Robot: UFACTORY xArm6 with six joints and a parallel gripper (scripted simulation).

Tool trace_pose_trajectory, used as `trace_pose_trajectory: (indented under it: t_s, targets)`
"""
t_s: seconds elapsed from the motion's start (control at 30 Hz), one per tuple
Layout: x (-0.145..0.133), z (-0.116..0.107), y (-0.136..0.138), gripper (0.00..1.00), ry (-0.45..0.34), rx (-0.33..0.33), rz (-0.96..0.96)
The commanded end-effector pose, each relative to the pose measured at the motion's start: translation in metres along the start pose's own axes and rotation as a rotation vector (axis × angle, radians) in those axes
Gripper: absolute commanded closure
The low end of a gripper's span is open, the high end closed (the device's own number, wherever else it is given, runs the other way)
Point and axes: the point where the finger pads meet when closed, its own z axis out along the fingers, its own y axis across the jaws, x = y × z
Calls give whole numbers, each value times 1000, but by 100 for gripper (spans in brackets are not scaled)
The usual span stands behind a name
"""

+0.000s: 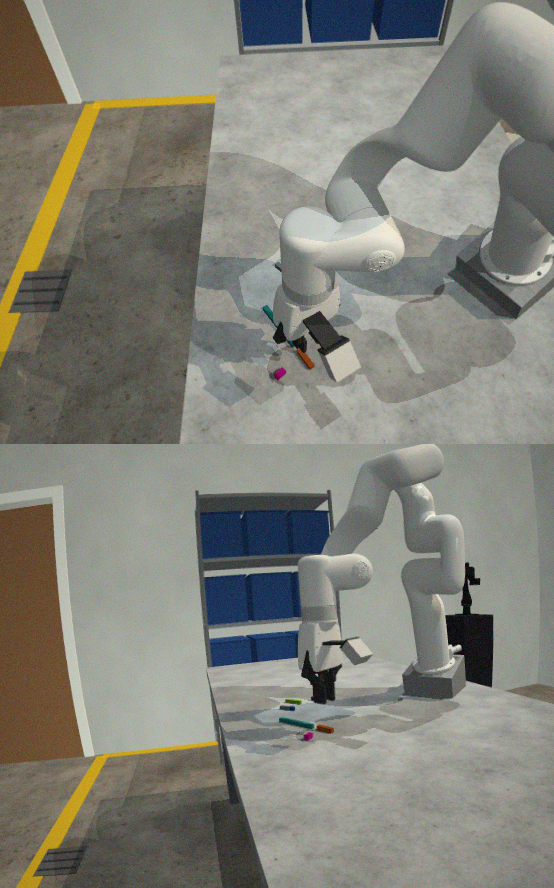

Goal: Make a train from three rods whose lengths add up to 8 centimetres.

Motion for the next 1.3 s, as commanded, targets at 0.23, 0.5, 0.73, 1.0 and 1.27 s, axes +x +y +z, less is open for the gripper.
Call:
trace_pose_trajectory:
  t_s: [0.23, 0.5, 0.73, 1.0, 1.27]
  targets:
    - [0, 0, 1, 76, -1, -3, 0]
    - [0, 5, 2, 76, -1, -2, 0]
    - [0, 13, 2, 76, -1, -2, 0]
    - [0, 25, 2, 76, -1, -2, 0]
    - [0, 35, 2, 76, -1, -2, 0]
